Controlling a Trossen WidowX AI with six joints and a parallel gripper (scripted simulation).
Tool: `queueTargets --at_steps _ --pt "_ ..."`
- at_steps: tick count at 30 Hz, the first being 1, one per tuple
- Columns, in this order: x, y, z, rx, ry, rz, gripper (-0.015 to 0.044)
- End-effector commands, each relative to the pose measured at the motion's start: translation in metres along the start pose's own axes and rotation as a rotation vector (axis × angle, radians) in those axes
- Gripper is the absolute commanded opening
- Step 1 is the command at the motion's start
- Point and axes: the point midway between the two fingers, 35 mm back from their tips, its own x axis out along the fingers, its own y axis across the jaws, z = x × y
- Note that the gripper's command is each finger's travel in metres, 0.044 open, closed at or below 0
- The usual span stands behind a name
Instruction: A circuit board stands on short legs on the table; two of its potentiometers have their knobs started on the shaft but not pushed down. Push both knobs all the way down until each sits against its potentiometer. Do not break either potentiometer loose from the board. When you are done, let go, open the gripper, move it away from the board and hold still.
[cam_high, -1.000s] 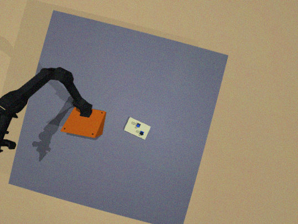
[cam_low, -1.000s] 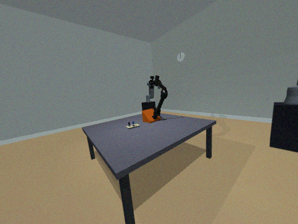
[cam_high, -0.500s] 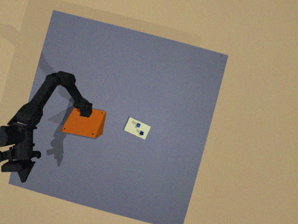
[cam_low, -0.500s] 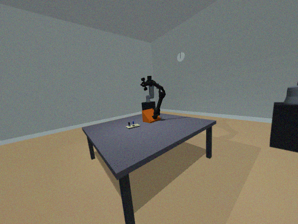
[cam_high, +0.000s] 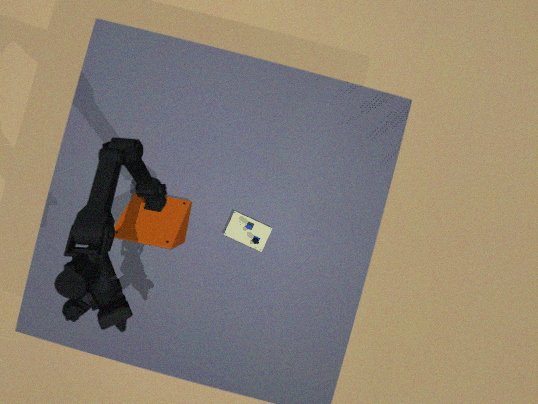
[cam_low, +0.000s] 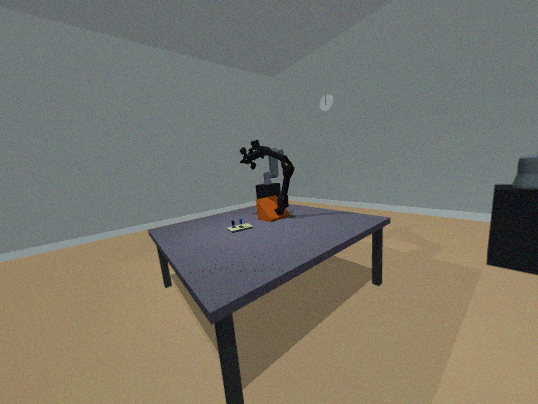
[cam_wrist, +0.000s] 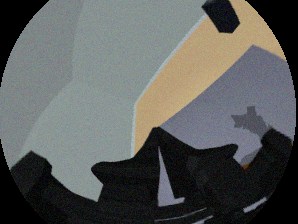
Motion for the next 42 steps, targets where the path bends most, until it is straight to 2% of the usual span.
queueTargets --at_steps 1,10,20,31,42 --pt "0.013 0.001 -0.035 -0.08 0.088 -0.036 0.0" --pt "0.033 -0.003 -0.122 -0.286 0.302 -0.125 0.0" --pt "0.038 -0.022 -0.216 -0.516 0.533 -0.219 0.0" --pt "0.025 -0.056 -0.314 -0.735 0.81 -0.329 0.0" --pt "-0.005 -0.1 -0.397 -0.93 1.085 -0.446 0.0"
